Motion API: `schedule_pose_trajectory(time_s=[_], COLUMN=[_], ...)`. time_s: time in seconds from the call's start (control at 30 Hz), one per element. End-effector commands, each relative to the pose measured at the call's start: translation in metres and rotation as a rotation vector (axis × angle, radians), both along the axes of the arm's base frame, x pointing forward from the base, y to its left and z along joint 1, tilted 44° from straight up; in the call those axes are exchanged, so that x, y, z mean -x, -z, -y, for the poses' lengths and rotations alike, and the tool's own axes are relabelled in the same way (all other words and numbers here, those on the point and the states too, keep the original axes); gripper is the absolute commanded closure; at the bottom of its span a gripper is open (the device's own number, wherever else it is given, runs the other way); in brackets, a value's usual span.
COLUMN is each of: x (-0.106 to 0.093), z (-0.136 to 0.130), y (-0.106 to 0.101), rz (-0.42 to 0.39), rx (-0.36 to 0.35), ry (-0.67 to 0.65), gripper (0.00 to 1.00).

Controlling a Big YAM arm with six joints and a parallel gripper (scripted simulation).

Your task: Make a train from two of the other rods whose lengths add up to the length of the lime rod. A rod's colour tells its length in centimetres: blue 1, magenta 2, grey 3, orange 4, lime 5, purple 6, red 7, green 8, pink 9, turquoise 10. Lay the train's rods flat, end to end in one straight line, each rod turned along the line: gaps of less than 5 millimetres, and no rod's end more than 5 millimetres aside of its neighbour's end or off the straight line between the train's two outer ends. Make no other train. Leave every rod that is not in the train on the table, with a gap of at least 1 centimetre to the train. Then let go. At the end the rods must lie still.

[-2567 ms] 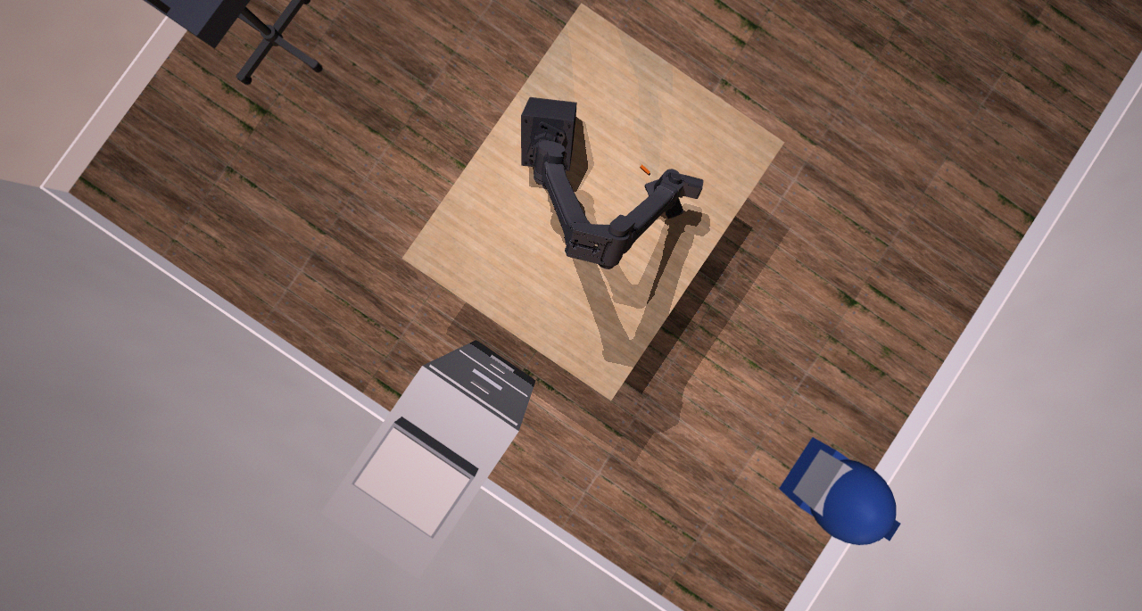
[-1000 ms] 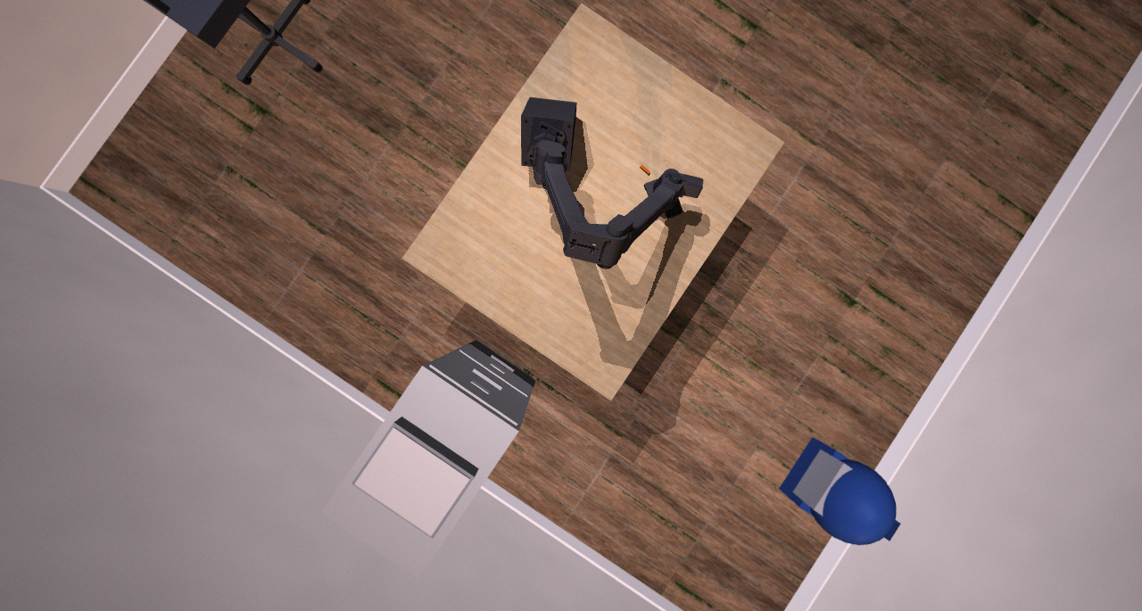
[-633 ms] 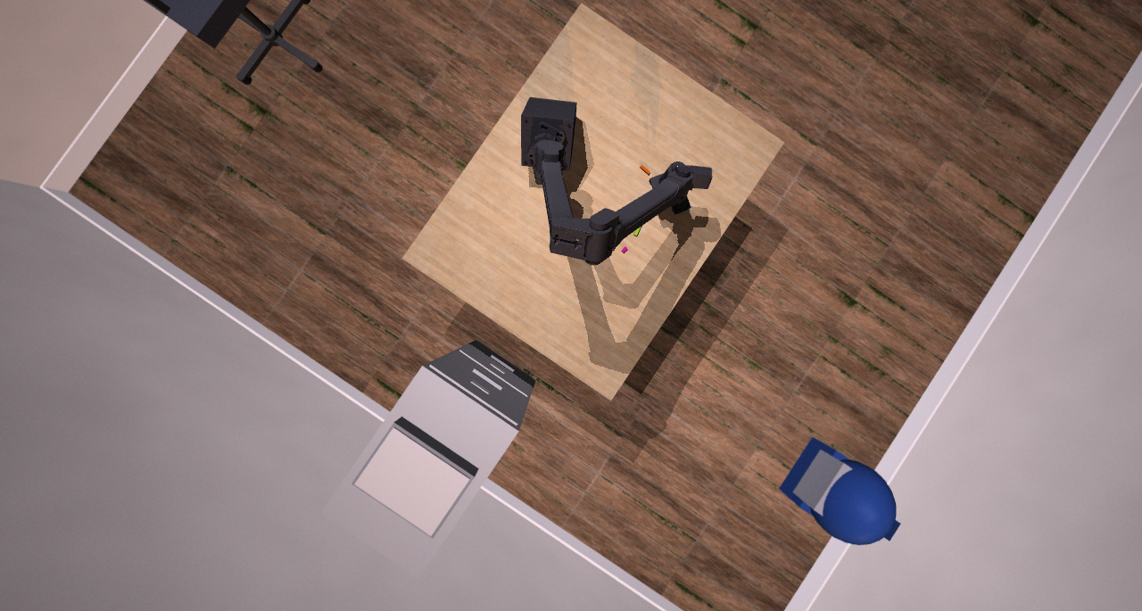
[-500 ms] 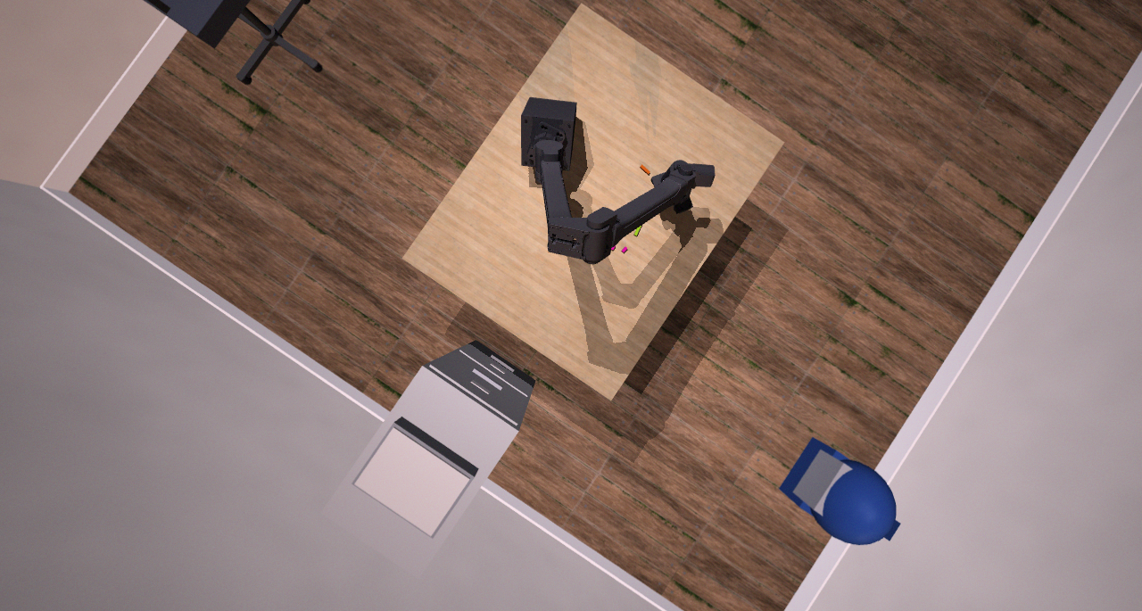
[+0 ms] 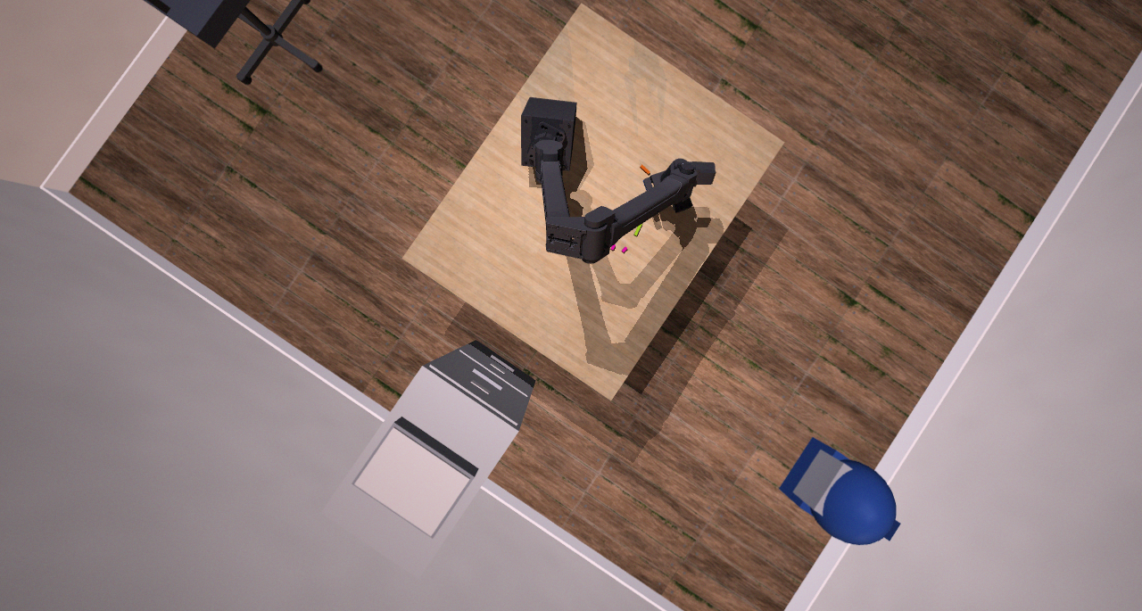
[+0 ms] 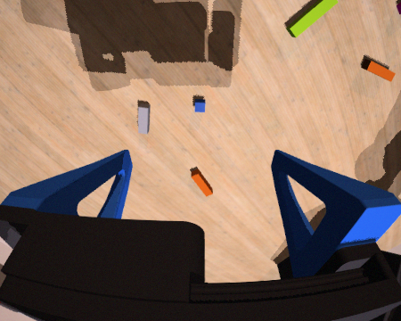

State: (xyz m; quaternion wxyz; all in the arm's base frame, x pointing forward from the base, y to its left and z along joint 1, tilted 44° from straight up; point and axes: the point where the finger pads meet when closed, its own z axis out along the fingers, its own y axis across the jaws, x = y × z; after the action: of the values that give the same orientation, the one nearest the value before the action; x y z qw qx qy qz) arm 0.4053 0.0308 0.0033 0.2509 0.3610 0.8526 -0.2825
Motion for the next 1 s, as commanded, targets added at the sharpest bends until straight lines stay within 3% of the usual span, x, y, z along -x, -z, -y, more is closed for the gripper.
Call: schedule_pose_trajectory(time_s=[0.0,0.37,0.4,0.43,0.6,0.63,0.77,0.8,0.9,0.97], x=[-0.018,-0.018,-0.017,0.002,0.01,0.021,0.021,0.035,0.035,0.019], z=[-0.02,-0.02,-0.021,-0.017,-0.022,-0.028,-0.028,-0.034,-0.034,-0.04], y=[-0.013,-0.013,-0.009,0.008,0.02,0.036,0.035,0.052,0.052,0.037], rz=[0.045,0.045,0.029,-0.024,-0.069,-0.131,-0.13,-0.199,-0.199,-0.148], rx=[-0.016,-0.016,-0.01,0.009,0.023,0.043,0.045,0.068,0.07,0.051], ry=[-0.029,-0.029,-0.042,-0.065,-0.113,-0.18,-0.18,-0.254,-0.254,-0.248], gripper=[0.0,0.0,0.0,0.0,0.0,0.0,0.0,0.0,0.0,0.0])
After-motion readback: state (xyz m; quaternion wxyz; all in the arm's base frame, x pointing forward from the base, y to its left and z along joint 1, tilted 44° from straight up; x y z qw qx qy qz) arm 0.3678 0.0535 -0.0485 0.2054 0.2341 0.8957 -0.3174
